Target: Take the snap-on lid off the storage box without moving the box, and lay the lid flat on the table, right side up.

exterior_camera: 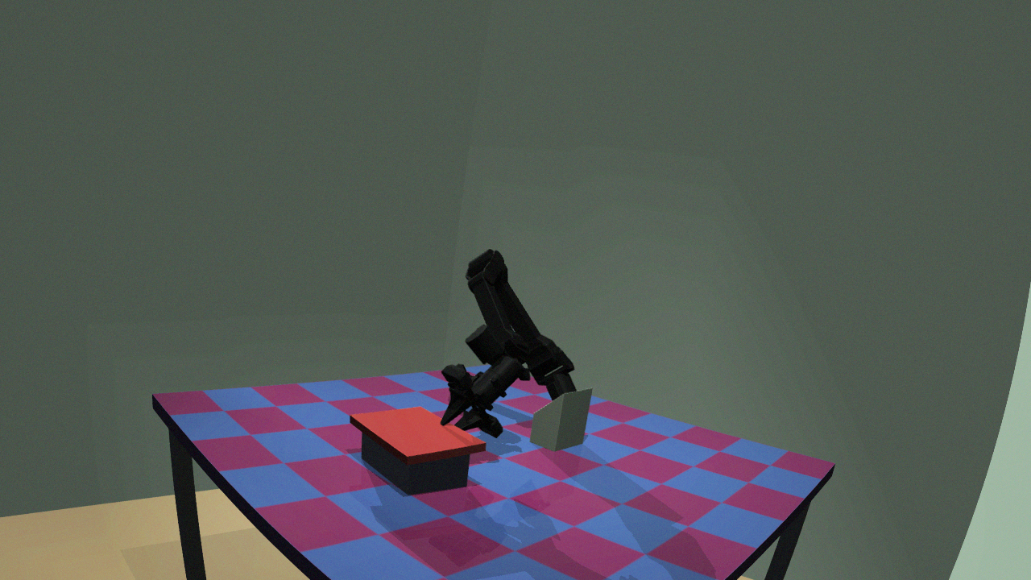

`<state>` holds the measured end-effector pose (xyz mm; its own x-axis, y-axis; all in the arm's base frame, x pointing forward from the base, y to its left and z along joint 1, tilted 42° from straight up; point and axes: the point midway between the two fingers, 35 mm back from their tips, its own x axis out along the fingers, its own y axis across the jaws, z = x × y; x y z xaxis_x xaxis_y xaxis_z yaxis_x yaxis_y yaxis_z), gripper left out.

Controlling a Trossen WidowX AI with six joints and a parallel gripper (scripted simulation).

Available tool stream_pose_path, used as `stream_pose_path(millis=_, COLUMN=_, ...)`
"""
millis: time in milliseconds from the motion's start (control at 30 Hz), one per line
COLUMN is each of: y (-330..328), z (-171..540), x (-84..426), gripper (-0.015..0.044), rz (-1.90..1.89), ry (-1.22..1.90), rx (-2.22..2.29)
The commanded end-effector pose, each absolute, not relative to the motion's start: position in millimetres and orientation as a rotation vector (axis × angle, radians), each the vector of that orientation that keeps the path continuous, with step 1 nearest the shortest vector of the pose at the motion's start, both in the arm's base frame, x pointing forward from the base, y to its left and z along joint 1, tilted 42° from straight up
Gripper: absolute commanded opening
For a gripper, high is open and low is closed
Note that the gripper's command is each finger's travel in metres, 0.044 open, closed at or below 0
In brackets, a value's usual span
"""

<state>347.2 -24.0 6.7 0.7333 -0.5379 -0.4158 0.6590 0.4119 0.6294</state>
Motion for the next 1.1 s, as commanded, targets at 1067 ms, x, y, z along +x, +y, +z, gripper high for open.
stream_pose_path(millis=1067, y=-18.2, z=12.9, x=347.6, gripper=0.0000, rz=-0.756, ry=0.153, rx=0.867)
